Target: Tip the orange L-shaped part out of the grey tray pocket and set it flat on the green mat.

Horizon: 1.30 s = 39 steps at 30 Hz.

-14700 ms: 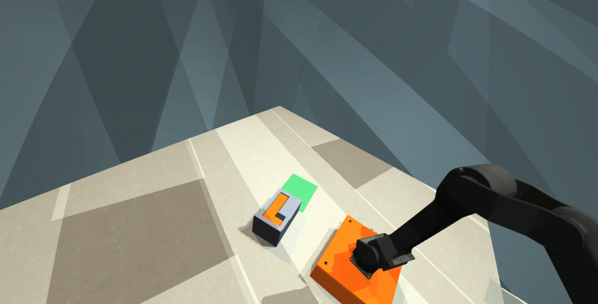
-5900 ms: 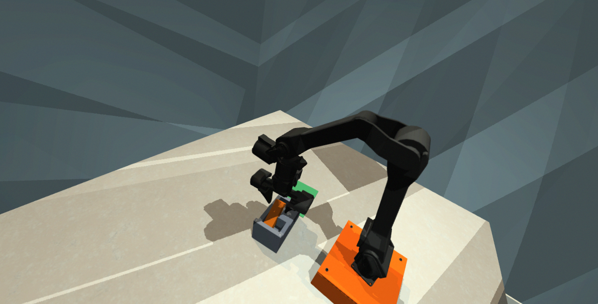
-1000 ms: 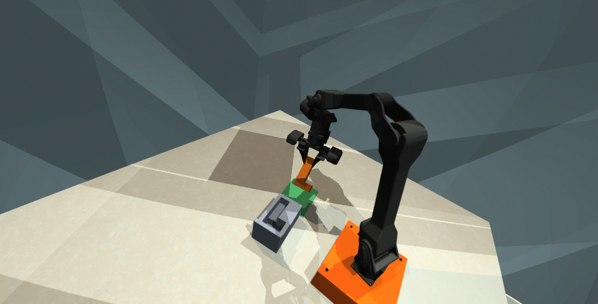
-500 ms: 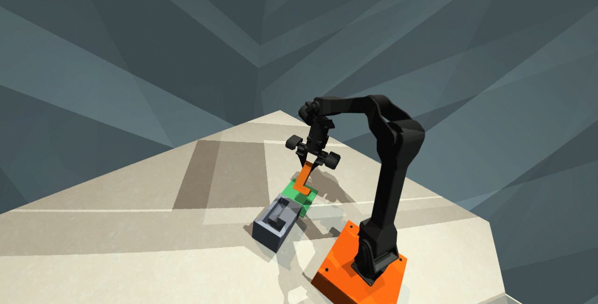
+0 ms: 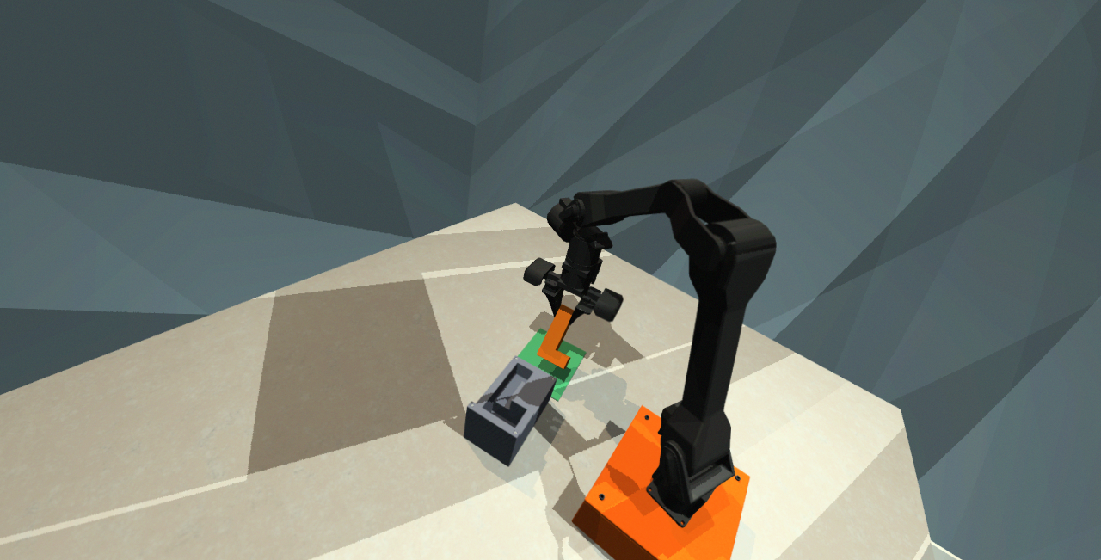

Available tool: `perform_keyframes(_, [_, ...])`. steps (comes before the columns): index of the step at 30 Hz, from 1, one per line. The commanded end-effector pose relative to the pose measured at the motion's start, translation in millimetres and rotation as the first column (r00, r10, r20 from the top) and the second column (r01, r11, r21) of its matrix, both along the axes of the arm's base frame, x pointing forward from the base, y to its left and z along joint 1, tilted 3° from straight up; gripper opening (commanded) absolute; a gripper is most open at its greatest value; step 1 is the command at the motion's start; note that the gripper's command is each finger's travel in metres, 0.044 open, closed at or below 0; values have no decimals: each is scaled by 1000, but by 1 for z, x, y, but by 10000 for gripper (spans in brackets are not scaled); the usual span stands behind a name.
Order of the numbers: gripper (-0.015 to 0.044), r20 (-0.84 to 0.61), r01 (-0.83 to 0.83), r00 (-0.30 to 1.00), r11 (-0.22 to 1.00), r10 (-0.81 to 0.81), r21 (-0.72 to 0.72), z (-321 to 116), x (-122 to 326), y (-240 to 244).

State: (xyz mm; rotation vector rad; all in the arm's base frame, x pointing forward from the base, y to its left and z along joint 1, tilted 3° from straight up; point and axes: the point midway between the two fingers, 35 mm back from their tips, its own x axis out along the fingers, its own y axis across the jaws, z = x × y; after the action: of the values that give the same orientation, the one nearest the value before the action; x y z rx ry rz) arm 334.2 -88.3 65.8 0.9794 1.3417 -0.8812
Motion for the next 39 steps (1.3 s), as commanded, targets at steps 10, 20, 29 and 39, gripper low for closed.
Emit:
perform_keyframes(10, [0, 0, 1, 1000, 1000, -1, 2, -21, 1, 1])
perform_keyframes(20, [0, 0, 1, 1000, 1000, -1, 2, -34, 1, 2])
perform_keyframes(29, [0, 0, 1, 1000, 1000, -1, 2, -34, 1, 2])
perform_keyframes(39, [210, -1, -4, 1000, 1000, 4, 0, -33, 1, 2])
